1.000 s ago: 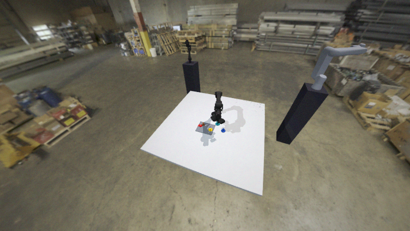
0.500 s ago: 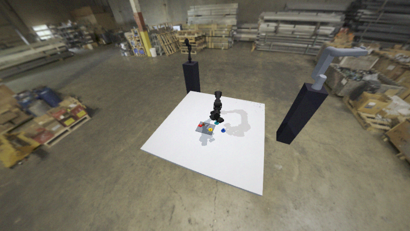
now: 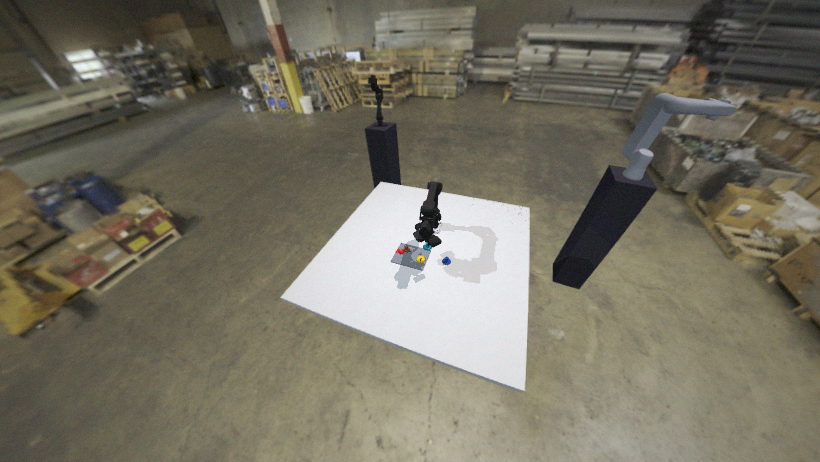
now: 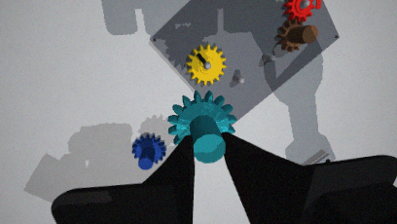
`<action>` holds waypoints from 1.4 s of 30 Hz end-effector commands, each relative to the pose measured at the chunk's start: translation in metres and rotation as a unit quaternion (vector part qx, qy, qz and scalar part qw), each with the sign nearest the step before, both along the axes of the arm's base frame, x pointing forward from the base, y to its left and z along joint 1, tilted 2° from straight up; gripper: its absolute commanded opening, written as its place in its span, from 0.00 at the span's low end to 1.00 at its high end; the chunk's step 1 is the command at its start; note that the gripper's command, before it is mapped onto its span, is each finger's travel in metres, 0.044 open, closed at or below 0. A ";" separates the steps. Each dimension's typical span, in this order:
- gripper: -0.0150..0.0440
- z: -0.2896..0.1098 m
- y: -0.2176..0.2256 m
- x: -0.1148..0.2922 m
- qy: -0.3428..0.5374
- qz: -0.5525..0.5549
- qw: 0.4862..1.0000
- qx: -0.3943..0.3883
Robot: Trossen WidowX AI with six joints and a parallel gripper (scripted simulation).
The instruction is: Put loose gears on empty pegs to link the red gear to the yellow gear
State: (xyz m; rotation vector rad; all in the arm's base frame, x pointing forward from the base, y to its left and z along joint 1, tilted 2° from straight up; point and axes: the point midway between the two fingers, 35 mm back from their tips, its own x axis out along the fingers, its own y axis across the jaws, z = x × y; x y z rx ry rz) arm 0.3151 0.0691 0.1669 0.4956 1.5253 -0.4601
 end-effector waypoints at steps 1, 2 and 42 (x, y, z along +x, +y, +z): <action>0.25 -0.003 -0.009 0.000 -0.004 0.001 1.000 0.000; 0.25 -0.005 -0.011 0.000 -0.004 0.001 1.000 0.000; 0.25 -0.056 -0.097 -0.021 -0.003 0.001 1.000 -0.003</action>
